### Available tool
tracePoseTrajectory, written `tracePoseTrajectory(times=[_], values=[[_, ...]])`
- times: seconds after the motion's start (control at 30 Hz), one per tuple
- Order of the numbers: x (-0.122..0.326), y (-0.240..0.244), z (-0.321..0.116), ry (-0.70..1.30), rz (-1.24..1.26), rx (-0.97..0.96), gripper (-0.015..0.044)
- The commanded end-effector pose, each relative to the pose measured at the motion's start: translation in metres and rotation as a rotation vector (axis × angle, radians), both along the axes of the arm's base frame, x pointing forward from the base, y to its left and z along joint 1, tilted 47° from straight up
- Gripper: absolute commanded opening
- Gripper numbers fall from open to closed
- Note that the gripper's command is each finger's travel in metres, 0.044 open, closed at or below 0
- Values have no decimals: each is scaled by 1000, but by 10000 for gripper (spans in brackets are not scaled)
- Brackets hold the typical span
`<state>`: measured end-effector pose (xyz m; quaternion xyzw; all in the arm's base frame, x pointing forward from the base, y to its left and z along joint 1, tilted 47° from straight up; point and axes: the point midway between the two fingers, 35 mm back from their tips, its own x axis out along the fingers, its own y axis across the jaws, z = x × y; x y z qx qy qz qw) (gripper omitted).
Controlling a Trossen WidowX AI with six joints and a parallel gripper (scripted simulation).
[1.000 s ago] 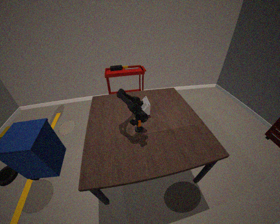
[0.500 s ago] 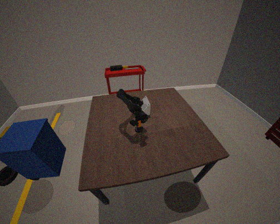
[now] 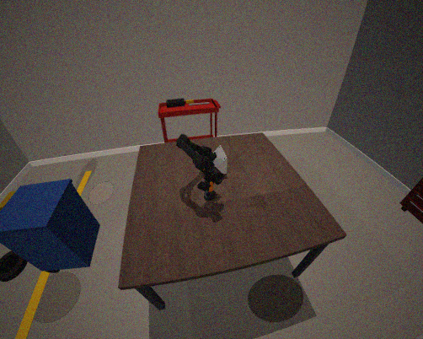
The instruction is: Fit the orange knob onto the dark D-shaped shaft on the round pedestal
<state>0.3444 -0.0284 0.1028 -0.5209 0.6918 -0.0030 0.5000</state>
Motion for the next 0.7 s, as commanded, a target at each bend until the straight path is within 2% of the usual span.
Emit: tracePoseTrajectory(times=[0.0, 0.67], values=[[-2, 2, 0, 10, 19, 0, 0], [-2, 1, 1, 48, 56, -3, 0]])
